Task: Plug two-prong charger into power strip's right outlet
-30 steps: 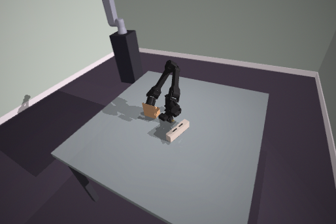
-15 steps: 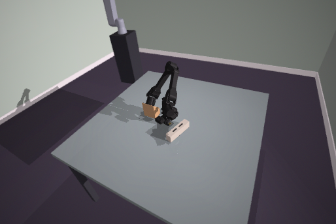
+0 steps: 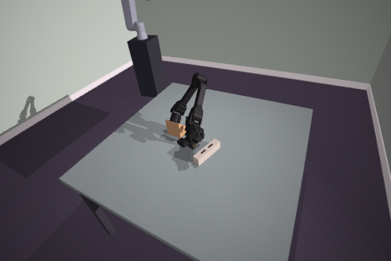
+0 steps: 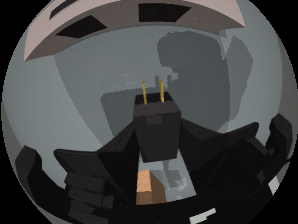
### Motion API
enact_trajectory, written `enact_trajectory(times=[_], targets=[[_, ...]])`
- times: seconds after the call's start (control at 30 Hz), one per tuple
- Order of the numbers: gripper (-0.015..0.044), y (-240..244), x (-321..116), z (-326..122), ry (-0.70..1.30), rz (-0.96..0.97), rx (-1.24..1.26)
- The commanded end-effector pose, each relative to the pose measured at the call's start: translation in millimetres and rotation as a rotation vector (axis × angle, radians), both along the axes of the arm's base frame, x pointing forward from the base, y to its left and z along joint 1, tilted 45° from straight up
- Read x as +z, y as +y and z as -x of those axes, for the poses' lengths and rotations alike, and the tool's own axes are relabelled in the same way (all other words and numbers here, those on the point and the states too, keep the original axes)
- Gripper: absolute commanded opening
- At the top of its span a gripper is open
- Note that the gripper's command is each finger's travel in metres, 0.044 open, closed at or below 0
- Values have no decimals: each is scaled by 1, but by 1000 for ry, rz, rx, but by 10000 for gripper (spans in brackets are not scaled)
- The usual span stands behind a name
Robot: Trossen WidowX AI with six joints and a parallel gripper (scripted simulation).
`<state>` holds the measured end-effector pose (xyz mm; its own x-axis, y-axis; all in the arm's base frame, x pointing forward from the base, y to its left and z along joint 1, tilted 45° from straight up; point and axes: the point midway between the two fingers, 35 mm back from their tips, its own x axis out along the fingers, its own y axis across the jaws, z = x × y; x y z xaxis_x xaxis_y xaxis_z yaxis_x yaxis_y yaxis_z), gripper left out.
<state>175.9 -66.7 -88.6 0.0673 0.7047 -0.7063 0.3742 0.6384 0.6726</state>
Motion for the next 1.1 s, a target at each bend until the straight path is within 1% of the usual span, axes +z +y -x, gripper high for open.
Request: enact_trajectory(times=[0.0, 1.07], targets=[[0, -2, -3, -2, 0, 1, 3], [0, -18, -18, -34, 5, -4, -5]])
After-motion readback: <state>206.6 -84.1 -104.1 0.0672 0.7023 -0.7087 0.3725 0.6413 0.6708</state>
